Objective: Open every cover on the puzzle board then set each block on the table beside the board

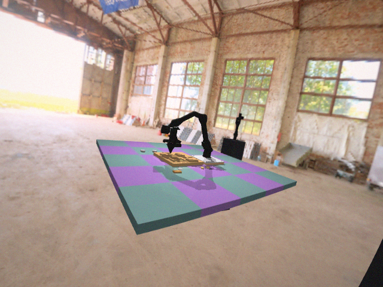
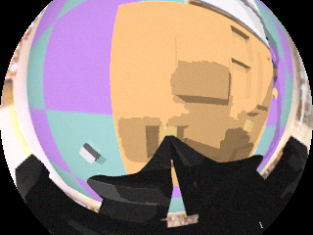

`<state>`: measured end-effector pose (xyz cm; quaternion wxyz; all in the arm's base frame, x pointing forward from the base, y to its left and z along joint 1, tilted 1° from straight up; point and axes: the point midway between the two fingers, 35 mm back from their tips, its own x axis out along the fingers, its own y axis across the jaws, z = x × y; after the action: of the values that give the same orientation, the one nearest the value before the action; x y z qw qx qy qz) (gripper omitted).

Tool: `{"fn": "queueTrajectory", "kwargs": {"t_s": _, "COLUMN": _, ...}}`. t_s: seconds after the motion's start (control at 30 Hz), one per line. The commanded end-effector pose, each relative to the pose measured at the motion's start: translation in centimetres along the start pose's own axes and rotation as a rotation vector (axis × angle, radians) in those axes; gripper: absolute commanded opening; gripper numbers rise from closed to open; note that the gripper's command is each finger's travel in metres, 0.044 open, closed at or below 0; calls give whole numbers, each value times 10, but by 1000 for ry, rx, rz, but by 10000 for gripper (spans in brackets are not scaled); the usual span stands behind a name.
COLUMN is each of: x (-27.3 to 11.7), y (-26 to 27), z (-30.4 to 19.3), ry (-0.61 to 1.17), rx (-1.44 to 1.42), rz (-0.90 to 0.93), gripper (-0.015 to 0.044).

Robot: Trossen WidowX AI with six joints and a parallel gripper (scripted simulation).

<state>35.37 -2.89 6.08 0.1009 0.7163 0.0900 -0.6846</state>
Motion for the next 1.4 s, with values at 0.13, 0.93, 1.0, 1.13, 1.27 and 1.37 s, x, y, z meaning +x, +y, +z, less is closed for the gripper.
{"fn": "queueTrajectory", "kwargs": {"t_s": 0.13, "x": 0, "y": 0, "z": 0, "ry": 3, "rx": -3, "rz": -2, "gripper": 0}}
{"fn": "queueTrajectory", "kwargs": {"t_s": 0.93, "x": -47, "y": 1, "z": 0, "ry": 3, "rx": -3, "rz": -2, "gripper": 144}}
{"fn": "queueTrajectory", "kwargs": {"t_s": 1.0, "x": -50, "y": 0, "z": 0, "ry": 3, "rx": -3, "rz": -2, "gripper": 144}}
{"fn": "queueTrajectory", "kwargs": {"t_s": 1.13, "x": -48, "y": 0, "z": 0, "ry": 3, "rx": -3, "rz": -2, "gripper": 144}}
{"fn": "queueTrajectory", "kwargs": {"t_s": 1.27, "x": -39, "y": 0, "z": -1, "ry": 3, "rx": -3, "rz": -2, "gripper": 144}}
{"fn": "queueTrajectory", "kwargs": {"t_s": 1.37, "x": -31, "y": 0, "z": -2, "ry": 3, "rx": -3, "rz": -2, "gripper": 144}}
